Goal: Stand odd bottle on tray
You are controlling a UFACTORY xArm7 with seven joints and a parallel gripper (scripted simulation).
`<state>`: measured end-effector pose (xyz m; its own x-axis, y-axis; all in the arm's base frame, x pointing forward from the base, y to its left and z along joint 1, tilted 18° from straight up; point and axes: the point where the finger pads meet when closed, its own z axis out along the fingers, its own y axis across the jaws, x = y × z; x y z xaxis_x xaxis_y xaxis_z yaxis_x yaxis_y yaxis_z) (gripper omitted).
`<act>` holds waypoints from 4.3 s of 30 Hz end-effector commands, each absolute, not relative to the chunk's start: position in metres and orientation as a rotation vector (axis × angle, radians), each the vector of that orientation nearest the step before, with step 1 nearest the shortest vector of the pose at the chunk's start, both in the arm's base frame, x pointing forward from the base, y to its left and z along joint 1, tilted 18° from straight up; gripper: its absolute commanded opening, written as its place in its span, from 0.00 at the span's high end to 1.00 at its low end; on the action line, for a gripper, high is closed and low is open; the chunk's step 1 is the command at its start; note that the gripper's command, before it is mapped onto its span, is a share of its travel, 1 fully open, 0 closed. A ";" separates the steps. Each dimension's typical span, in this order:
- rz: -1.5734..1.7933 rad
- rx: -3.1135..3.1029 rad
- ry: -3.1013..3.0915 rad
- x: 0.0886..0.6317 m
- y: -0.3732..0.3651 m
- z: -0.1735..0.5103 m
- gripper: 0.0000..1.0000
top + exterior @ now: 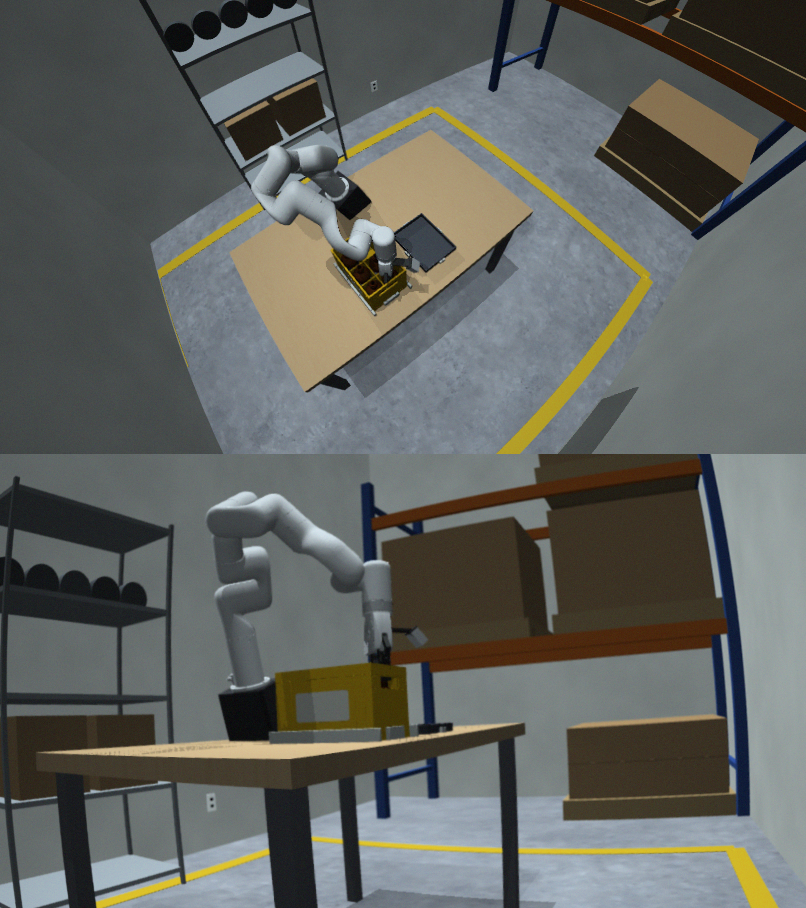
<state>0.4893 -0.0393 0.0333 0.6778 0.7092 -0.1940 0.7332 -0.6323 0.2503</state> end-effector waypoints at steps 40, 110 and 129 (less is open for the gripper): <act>-0.105 2.583 1.145 0.487 -0.019 0.093 0.35; -0.116 2.572 1.134 0.381 -0.082 0.140 1.00; -0.105 2.584 1.146 0.309 -0.103 0.132 0.35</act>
<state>0.3097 -0.1030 0.1307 0.6787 0.7078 -0.1960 0.7326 -0.6334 0.2492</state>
